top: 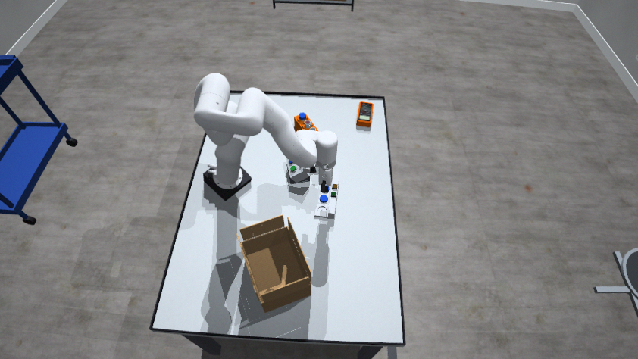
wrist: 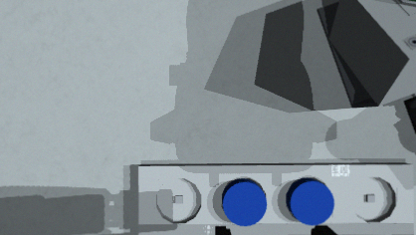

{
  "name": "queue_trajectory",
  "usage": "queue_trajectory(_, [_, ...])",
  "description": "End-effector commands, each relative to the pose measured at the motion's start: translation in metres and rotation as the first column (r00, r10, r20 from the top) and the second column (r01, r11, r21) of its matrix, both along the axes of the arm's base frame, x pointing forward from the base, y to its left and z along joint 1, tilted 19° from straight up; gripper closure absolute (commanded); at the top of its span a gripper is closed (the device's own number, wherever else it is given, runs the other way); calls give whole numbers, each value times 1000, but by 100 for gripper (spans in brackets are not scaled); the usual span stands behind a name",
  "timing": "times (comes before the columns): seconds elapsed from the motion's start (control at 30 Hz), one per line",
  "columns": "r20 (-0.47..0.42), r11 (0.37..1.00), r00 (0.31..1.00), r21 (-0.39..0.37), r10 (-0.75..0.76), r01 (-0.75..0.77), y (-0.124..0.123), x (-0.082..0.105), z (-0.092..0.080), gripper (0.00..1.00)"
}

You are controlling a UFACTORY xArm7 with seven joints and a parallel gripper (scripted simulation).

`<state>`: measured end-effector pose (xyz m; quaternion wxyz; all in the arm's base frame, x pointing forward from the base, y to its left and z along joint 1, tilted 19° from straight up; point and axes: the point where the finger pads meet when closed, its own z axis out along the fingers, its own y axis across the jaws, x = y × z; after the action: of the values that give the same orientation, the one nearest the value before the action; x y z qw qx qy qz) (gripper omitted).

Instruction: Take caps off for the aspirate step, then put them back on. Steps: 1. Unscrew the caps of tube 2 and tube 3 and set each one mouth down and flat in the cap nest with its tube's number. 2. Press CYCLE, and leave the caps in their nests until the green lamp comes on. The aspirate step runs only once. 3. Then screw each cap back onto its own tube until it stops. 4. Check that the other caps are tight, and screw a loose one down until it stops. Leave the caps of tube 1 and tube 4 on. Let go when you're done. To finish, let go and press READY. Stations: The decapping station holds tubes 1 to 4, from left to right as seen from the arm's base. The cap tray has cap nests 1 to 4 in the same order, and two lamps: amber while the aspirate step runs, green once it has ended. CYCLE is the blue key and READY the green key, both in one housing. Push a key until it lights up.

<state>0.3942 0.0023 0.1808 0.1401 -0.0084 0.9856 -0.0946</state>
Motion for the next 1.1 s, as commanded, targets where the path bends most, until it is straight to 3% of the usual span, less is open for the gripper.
queue_trajectory(0.0, [-1, 1000, 1000, -1, 0, 0, 2, -4, 13, 54])
queue_trajectory(0.23, [-1, 1000, 1000, -1, 0, 0, 9, -14, 46, 54])
queue_trajectory(0.37, [-1, 1000, 1000, -1, 0, 0, 9, -14, 49, 54])
queue_trajectory(0.4, [8, 997, 997, 15, -82, 81, 14, -20, 45, 100])
queue_trajectory(0.43, [16, 986, 987, 31, -162, 162, 18, -25, 40, 100])
queue_trajectory(0.5, [16, 986, 987, 31, -162, 162, 18, -25, 40, 100])
queue_trajectory(0.6, [32, 917, 919, 82, -393, 389, 32, -40, 26, 100])
queue_trajectory(0.77, [33, 786, 790, 139, -612, 603, 48, -57, 11, 100])
queue_trajectory(1.0, [11, 501, 512, 217, -859, 838, 69, -81, -10, 100])
queue_trajectory(1.07, [11, 501, 512, 217, -859, 838, 69, -81, -10, 100])
